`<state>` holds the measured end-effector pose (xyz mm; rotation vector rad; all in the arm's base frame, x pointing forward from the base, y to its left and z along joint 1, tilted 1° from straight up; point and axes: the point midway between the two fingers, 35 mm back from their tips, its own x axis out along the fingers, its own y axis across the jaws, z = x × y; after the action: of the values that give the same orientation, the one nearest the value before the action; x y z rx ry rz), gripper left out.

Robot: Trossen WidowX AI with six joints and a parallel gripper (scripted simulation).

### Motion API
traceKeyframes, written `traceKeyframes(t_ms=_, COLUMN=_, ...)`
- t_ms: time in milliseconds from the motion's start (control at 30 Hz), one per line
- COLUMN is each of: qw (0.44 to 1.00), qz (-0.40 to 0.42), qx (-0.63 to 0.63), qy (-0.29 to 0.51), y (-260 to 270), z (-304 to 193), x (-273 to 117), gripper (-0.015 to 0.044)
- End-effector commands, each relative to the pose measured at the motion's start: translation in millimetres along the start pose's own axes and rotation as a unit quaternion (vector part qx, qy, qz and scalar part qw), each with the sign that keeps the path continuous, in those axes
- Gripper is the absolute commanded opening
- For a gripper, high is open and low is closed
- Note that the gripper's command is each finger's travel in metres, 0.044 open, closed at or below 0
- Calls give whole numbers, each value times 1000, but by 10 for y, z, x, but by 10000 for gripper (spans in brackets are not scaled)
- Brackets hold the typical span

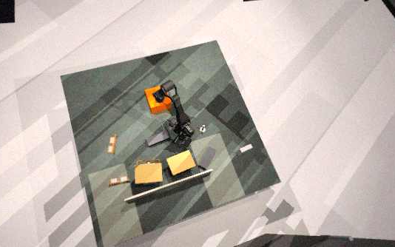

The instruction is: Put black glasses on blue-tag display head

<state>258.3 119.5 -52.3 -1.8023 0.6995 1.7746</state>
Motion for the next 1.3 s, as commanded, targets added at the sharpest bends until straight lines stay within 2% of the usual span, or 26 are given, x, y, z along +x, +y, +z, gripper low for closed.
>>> traceKeyframes(t_ms=0, qw=1000, qz=0, qx=0, qy=0, y=-3, z=0, x=-1, gripper=87)
traceKeyframes(t_ms=433, qw=1000, qz=0, qx=0, qy=0, y=-3, z=0, x=-1, gripper=0)
traceKeyframes(t_ms=667, qw=1000, qz=0, qx=0, qy=0, y=-9, z=-3, x=-33, gripper=0)
traceKeyframes(t_ms=1167, qw=1000, qz=-1, qx=-1, qy=2, y=-27, z=-19, x=-992, gripper=0)
traceKeyframes(t_ms=1267, qw=1000, qz=-1, qx=-1, qy=2, y=-27, z=-23, x=-1042, gripper=0)
